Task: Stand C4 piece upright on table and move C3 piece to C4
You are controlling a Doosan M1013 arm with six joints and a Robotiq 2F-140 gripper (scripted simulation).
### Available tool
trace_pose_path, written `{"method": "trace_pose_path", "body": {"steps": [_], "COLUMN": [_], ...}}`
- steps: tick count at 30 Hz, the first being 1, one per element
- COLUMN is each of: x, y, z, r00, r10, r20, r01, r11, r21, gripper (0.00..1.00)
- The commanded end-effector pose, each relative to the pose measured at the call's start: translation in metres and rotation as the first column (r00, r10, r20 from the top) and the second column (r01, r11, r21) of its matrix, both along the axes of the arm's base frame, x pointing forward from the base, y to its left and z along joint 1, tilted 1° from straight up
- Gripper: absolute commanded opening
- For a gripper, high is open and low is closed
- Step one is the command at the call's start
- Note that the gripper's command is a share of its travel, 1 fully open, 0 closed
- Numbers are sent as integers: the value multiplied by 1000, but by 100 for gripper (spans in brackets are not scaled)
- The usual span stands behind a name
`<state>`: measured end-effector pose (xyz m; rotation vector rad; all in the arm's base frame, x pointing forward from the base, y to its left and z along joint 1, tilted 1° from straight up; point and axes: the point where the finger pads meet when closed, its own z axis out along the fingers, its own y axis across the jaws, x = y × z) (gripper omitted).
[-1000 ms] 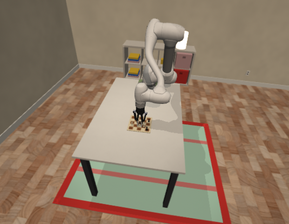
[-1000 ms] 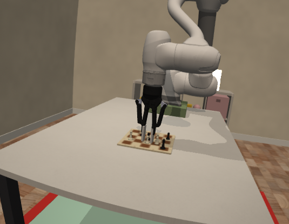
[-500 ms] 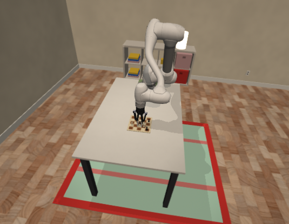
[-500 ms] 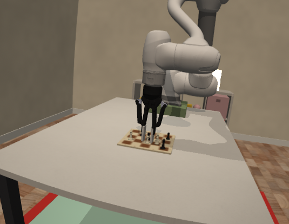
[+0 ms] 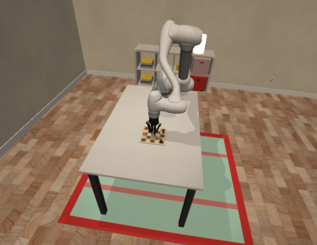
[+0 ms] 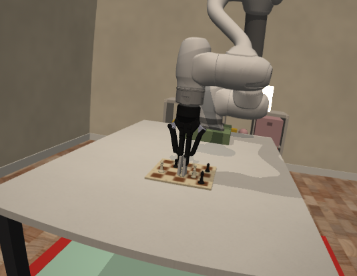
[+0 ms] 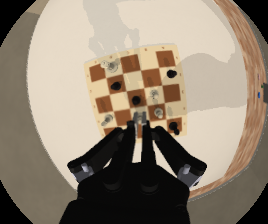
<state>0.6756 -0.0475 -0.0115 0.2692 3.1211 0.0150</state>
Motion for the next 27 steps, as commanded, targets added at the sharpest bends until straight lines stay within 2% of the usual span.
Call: {"method": "trace_pose_path", "body": {"steps": [1,22,27], "x": [0,0,0], "y": [0,0,0], "z": [0,0,9], "r00": [1000,1000,1000], "r10": [0,0,0], "r20": [0,0,0], "r01": [0,0,0], "r11": [1000,1000,1000], "r21": [0,0,0], "gripper": [0,0,0]}}
